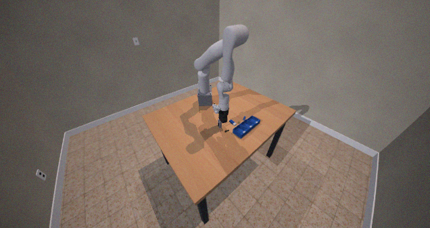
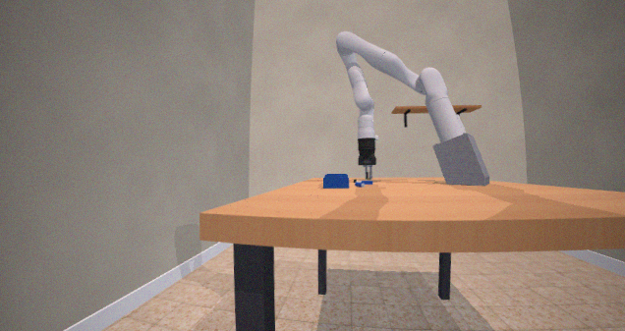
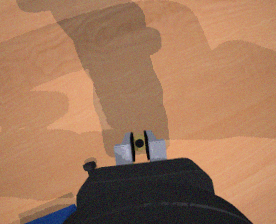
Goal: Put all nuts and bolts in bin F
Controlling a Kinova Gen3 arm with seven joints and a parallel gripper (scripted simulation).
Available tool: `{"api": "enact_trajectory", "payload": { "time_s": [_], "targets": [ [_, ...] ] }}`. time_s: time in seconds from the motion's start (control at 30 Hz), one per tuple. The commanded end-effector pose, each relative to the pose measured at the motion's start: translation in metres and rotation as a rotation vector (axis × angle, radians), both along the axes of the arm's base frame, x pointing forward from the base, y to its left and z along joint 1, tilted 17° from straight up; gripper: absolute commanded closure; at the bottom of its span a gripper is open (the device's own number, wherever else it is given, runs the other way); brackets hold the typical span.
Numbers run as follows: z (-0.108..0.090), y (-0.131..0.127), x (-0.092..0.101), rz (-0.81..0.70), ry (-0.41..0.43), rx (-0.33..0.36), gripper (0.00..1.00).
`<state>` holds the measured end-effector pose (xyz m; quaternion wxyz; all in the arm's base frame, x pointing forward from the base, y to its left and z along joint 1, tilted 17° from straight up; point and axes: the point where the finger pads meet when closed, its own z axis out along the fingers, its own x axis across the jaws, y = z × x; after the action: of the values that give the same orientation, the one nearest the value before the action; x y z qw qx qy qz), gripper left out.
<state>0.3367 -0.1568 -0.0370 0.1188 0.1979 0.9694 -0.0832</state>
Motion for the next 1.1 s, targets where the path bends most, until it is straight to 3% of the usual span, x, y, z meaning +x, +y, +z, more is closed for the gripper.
{"api": "enact_trajectory", "payload": {
  "time_s": [0.0,0.43,1.07],
  "targets": [
    [0.013,0.004,0.004,0.008,-0.016,-0.002,0.66],
    [0.048,0.011,-0.003,0.008,-0.016,-0.001,0.66],
    [0.048,0.011,-0.003,0.008,-0.016,-0.001,0.66]
  ]
}}
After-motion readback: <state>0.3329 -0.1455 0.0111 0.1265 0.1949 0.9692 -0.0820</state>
